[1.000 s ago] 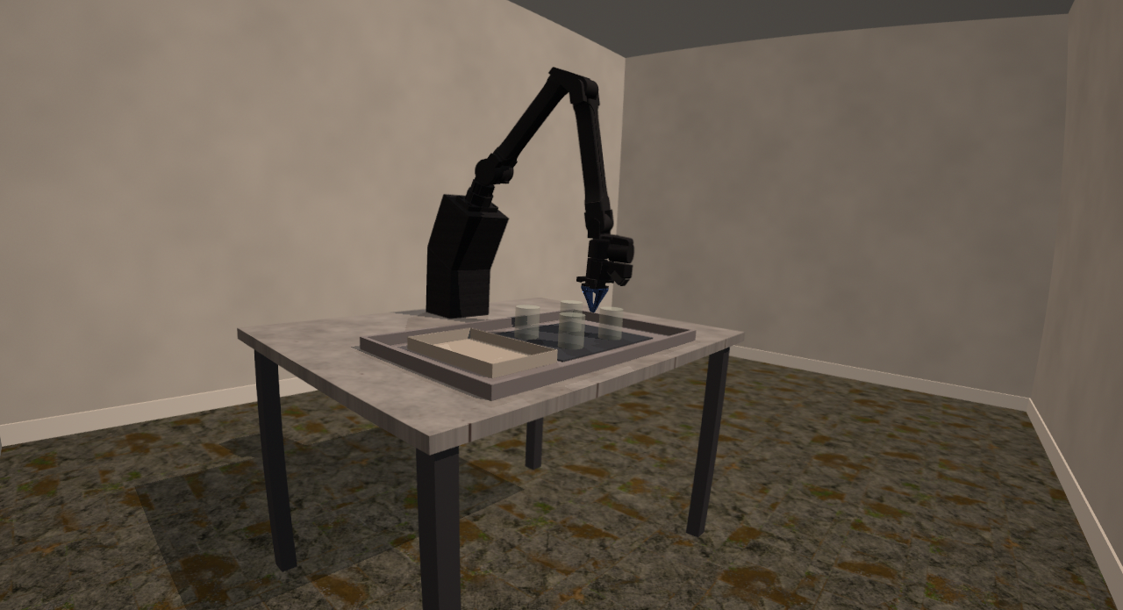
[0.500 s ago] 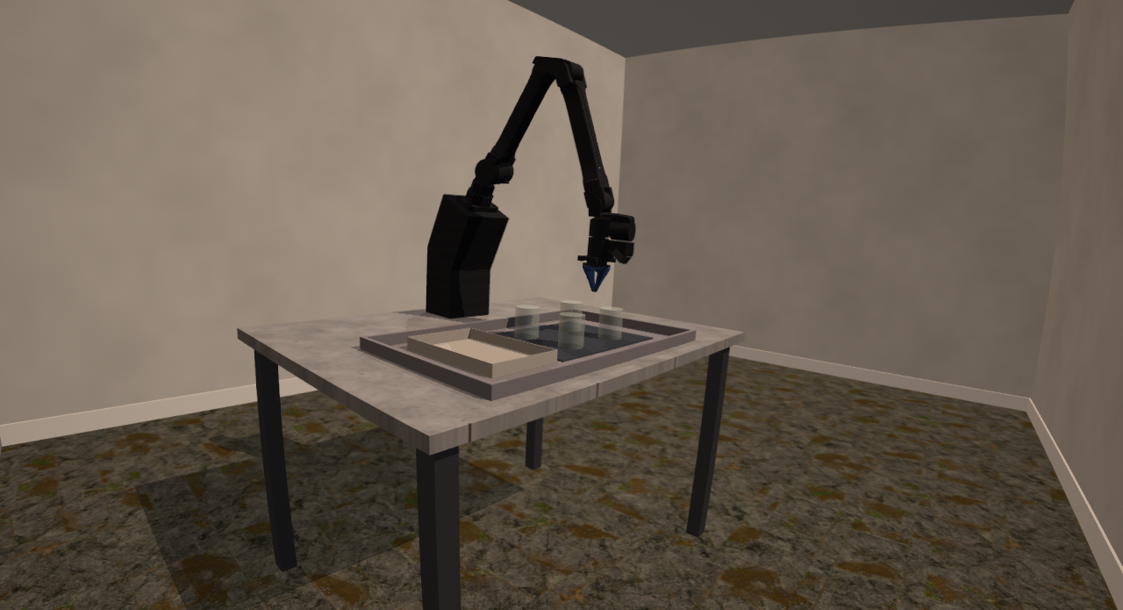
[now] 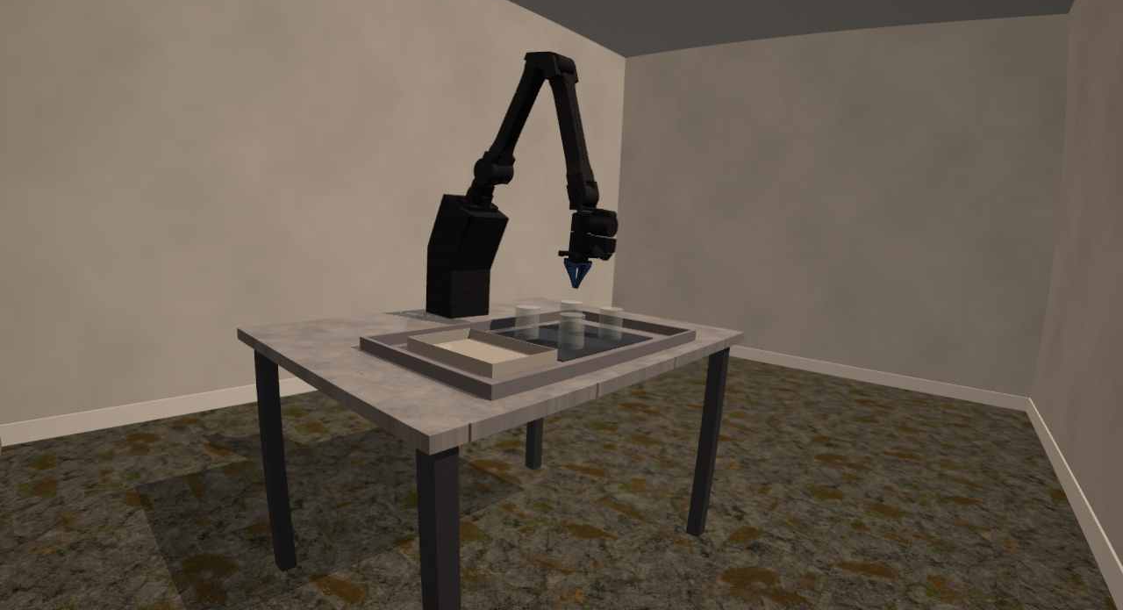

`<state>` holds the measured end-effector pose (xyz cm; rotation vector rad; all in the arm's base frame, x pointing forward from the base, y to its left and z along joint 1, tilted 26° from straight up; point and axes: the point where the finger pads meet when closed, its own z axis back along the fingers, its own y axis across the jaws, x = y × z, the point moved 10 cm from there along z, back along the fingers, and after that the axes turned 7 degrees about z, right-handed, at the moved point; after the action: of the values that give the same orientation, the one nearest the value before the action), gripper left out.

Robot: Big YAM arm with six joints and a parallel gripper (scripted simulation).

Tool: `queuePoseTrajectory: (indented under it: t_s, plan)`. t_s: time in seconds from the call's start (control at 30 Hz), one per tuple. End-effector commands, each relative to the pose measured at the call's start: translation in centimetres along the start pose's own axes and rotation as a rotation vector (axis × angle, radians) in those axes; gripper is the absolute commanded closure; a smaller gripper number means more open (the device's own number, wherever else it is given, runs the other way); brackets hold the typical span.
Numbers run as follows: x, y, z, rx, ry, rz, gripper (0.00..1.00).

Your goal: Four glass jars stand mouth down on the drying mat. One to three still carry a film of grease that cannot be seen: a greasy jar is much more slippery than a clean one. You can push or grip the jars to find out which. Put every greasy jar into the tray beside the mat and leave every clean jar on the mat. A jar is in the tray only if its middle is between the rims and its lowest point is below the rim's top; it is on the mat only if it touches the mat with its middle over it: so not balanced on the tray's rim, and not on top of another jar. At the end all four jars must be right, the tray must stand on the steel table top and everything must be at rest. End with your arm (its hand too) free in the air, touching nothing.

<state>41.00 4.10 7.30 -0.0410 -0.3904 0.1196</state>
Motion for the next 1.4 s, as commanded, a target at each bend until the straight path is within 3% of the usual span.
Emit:
queuePoseTrajectory:
  t_s: [0.0,0.33,0.43,0.9,1.03,1.37]
  plan:
    - [0.8,-2.5,1.3,-0.004,-0.057,0.032,1.0]
    - [-0.8,-10.5,1.2,-0.004,-0.057,0.032,1.0]
    - [-1.0,-11.3,1.2,-0.004,-0.057,0.032,1.0]
    - [-0.6,-11.3,-5.5,-0.004,-0.057,0.032,1.0]
    - [-0.6,-11.3,-6.4,-0.004,-0.057,0.032,1.0]
    - [-0.6,-11.3,-6.4,-0.004,-0.057,0.032,1.0]
